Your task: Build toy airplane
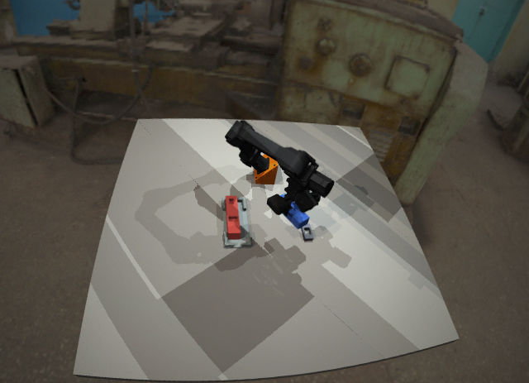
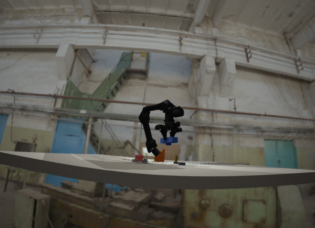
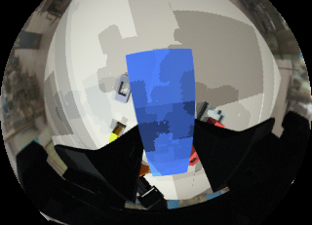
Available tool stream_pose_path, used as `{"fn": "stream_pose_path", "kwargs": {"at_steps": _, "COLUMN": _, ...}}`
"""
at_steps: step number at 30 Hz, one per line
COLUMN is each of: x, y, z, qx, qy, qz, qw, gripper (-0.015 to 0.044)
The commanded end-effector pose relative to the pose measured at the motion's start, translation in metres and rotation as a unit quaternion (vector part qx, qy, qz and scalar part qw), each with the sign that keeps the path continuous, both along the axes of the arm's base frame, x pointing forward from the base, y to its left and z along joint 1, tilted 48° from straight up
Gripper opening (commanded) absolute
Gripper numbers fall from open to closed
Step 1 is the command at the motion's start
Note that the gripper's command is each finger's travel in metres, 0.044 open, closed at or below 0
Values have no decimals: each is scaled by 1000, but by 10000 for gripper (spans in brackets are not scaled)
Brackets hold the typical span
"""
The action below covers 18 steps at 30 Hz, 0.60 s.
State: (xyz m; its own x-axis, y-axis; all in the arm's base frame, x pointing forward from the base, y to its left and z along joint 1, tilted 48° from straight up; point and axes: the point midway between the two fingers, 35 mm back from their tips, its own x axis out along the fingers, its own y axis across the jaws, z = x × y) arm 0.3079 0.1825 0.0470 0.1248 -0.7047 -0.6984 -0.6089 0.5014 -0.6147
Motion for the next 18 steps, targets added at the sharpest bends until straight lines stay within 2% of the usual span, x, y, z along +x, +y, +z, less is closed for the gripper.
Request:
{"fn": "stream_pose_path", "kwargs": {"at_steps": 1, "x": 3, "y": -10, "z": 10, "qx": -3, "qy": 23, "qz": 27, "qw": 999, "gripper": 0}}
{"fn": "stream_pose_path", "kwargs": {"at_steps": 18, "x": 6, "y": -54, "z": 44, "qx": -22, "qy": 122, "qz": 127, "qw": 984, "gripper": 0}}
